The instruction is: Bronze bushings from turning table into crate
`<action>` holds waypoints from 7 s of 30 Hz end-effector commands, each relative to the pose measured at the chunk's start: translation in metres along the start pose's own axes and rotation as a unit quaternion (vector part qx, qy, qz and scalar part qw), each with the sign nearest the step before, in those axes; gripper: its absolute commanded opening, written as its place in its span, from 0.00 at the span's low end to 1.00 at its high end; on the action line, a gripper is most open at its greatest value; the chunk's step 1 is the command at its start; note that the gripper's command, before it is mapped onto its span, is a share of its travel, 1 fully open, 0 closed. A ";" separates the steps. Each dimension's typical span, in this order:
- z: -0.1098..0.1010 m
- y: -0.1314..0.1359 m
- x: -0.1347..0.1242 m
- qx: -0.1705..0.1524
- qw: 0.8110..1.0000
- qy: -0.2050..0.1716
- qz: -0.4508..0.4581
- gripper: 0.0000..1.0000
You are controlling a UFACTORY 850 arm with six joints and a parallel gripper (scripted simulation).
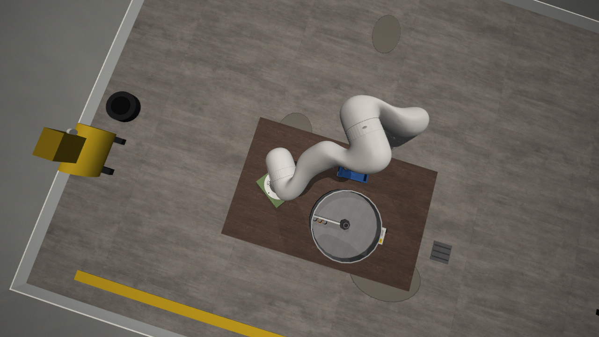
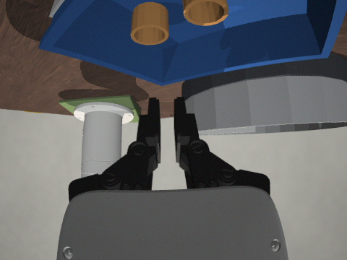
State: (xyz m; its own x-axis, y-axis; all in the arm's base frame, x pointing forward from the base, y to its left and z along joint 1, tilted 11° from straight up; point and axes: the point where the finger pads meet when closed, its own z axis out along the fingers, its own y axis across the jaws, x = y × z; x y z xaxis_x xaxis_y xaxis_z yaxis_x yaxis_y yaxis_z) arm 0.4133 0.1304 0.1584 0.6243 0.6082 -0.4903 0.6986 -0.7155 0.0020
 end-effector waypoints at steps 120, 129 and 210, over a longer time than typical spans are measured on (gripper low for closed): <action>0.190 0.135 -0.296 0.293 0.890 0.001 0.350 0.11; 0.199 0.140 -0.306 0.303 0.882 0.001 0.361 0.11; 0.243 0.139 -0.269 0.303 0.882 0.001 0.361 0.11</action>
State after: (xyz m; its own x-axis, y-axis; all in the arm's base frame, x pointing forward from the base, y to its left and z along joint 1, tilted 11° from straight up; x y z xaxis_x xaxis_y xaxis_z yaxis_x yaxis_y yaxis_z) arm 0.2568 -0.2165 0.0833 0.8302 -0.0810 -0.5516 -0.1962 -0.9685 -0.1532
